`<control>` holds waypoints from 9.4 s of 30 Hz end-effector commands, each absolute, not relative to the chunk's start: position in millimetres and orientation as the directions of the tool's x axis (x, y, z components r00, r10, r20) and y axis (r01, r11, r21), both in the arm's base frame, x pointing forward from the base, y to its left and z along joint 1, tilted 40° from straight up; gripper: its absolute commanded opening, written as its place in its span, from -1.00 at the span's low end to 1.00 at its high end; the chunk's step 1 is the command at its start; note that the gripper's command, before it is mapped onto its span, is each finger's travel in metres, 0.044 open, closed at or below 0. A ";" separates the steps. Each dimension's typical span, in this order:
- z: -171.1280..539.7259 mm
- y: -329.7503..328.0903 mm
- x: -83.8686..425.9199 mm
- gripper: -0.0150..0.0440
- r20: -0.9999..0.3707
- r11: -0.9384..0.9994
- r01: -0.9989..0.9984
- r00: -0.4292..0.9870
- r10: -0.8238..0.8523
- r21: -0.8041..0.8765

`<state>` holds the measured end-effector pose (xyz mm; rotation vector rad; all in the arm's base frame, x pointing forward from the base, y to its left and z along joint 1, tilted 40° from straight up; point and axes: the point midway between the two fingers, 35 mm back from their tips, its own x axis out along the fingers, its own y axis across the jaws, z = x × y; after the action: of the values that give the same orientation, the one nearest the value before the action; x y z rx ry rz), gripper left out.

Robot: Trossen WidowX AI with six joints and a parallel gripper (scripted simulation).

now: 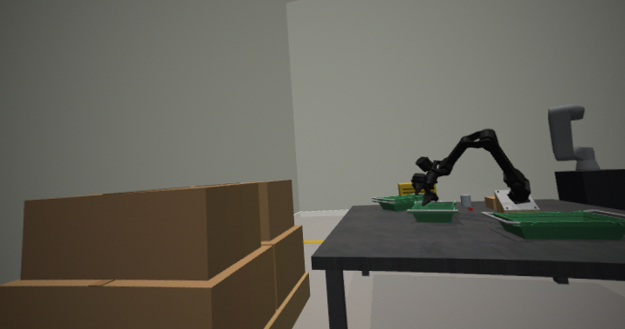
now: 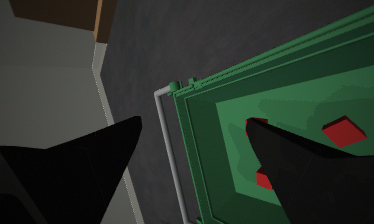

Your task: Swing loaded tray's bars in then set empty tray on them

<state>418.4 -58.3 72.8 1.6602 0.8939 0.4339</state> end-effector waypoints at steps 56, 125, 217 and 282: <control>155.1 -21.6 429.4 -0.19 -0.588 0.322 -0.938 0.332 0.737 -0.127; 128.9 42.7 412.3 -0.19 -0.761 -0.708 -0.293 0.136 0.634 -0.642; 0.3 -180.1 346.8 -0.19 -0.784 0.714 -0.526 0.134 0.606 0.462; -46.8 -154.2 330.9 -0.19 -0.770 0.716 0.296 0.132 0.624 0.632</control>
<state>326.5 -168.2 -49.8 0.8037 1.4533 0.2666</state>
